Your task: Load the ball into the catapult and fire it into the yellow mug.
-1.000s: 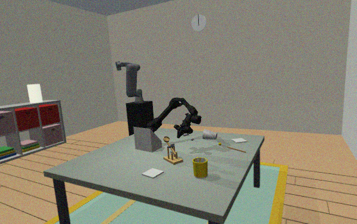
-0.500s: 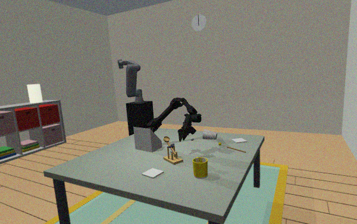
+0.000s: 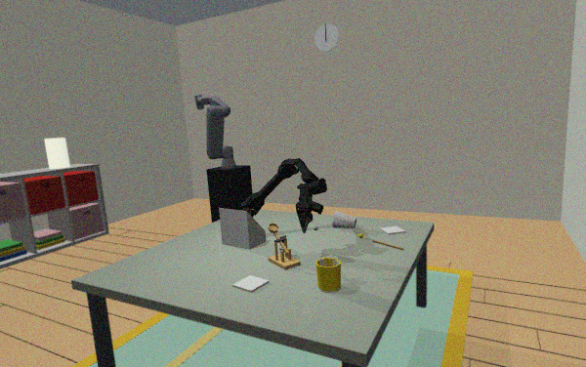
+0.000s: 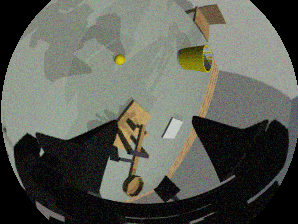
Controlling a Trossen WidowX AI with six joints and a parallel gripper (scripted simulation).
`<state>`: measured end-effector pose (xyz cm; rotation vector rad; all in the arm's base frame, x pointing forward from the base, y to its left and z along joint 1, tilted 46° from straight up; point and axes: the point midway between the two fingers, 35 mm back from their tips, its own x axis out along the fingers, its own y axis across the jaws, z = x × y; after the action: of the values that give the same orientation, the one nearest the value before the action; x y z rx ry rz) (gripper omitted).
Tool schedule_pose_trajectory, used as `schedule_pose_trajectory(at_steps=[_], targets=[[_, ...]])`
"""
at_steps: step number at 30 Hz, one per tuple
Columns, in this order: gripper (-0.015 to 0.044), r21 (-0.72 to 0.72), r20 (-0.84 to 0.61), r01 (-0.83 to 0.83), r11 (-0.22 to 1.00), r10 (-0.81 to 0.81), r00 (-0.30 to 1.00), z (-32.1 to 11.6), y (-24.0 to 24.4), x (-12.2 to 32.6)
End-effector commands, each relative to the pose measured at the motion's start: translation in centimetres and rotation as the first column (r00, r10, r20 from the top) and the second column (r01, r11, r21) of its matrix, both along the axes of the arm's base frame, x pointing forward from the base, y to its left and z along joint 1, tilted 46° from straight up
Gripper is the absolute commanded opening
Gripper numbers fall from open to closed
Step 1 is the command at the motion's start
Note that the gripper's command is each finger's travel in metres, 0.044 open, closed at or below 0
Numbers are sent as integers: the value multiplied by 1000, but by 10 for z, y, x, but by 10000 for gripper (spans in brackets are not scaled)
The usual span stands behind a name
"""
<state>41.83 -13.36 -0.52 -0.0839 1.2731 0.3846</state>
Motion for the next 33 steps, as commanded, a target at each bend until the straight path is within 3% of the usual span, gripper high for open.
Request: schedule_pose_trajectory(at_steps=[1,16,33], targets=[[440,42,33,107,993,-108,994,-5,-15,13],[440,269,117,479,835,-522,845,-16,-88,58],[440,587,46,661,468,-834,550,-21,-178,81]])
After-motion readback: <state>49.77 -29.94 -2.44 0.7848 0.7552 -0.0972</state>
